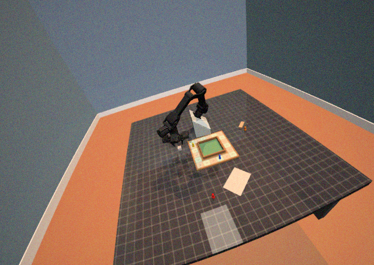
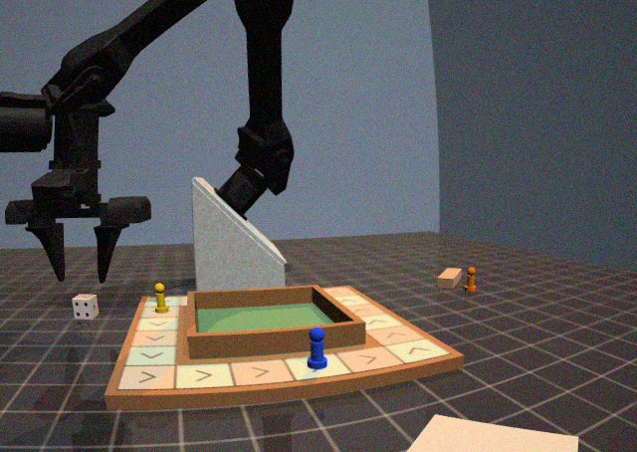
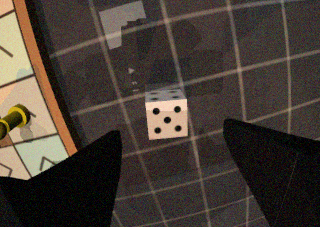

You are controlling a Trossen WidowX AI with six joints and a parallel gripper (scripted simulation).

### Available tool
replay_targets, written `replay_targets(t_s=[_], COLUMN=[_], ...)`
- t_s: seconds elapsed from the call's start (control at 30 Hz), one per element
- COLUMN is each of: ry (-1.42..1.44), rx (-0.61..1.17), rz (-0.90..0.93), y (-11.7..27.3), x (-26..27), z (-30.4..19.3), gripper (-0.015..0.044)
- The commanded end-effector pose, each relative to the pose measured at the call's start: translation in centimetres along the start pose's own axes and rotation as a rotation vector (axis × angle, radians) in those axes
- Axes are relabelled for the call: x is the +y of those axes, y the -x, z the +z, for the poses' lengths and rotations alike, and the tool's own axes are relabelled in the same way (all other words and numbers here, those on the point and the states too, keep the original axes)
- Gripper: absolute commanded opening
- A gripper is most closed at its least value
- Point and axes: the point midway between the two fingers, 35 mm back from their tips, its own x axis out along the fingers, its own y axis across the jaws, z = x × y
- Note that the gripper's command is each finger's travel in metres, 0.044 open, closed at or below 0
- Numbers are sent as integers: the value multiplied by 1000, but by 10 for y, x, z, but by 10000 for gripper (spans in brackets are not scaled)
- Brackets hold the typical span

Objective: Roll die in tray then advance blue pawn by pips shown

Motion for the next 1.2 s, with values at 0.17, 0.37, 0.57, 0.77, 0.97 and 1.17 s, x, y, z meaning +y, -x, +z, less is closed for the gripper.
replay_targets(t_s=[0.17, 0.37, 0.57, 0.77, 0.97, 1.17], ry=[-7, -7, -7, -7, -7, -7], rx=[0, 0, 0, 0, 0, 0], rz=[8, 8, 9, 9, 9, 9], y=[-15, -24, -34, -36, -36, -35], x=[0, 1, 1, 1, 1, 1], z=[-1, -1, -1, -1, -1, -1], gripper=[275, 275, 275, 196, 97, 18])
